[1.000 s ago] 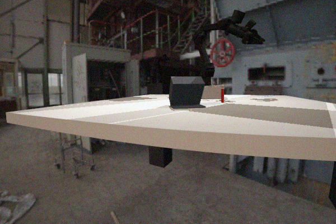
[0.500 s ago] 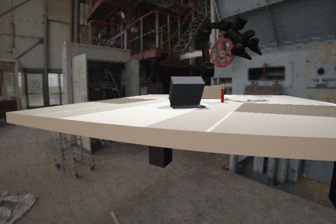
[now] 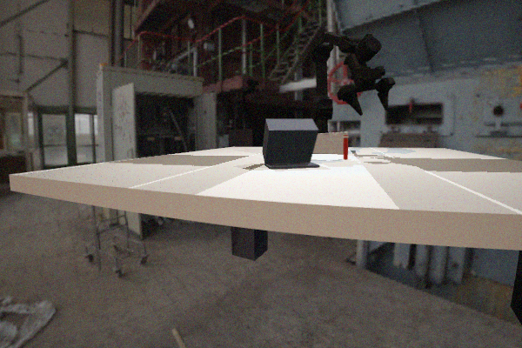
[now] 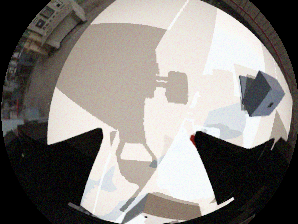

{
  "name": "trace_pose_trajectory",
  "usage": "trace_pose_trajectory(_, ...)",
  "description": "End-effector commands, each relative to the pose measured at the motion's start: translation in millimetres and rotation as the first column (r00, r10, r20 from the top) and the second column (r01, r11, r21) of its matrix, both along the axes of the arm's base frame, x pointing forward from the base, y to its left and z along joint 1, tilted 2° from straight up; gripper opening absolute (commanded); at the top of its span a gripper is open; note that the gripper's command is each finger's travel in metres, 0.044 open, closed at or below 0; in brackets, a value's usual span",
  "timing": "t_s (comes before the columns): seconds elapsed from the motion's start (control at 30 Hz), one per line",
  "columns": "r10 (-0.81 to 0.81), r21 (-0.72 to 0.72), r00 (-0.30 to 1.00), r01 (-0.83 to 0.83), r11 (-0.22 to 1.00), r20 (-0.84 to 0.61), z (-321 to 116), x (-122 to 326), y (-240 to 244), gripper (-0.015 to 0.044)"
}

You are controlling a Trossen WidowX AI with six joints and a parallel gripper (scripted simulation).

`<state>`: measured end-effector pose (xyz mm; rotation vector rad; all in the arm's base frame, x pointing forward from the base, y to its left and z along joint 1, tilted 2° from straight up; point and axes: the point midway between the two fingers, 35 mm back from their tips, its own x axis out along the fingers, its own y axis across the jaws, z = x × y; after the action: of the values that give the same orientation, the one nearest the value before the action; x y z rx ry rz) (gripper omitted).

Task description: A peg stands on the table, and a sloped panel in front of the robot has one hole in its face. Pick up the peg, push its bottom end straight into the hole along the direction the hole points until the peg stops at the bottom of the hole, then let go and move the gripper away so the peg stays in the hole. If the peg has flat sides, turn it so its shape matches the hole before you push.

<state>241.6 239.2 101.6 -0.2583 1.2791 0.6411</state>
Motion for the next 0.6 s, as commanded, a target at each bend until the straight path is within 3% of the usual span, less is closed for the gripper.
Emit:
trace_pose_trajectory(0.0, -0.072, -0.096, 0.997, 0.069, 0.993, -0.037, -17, 9, -22, 0.0440)
trace_pose_trajectory(0.3, -0.200, -0.293, 0.975, 0.164, 0.942, -0.099, -45, 20, -72, 0.0440)
trace_pose_trajectory(0.57, -0.214, -0.315, 0.971, 0.172, 0.933, -0.105, -50, 20, -78, 0.0440)
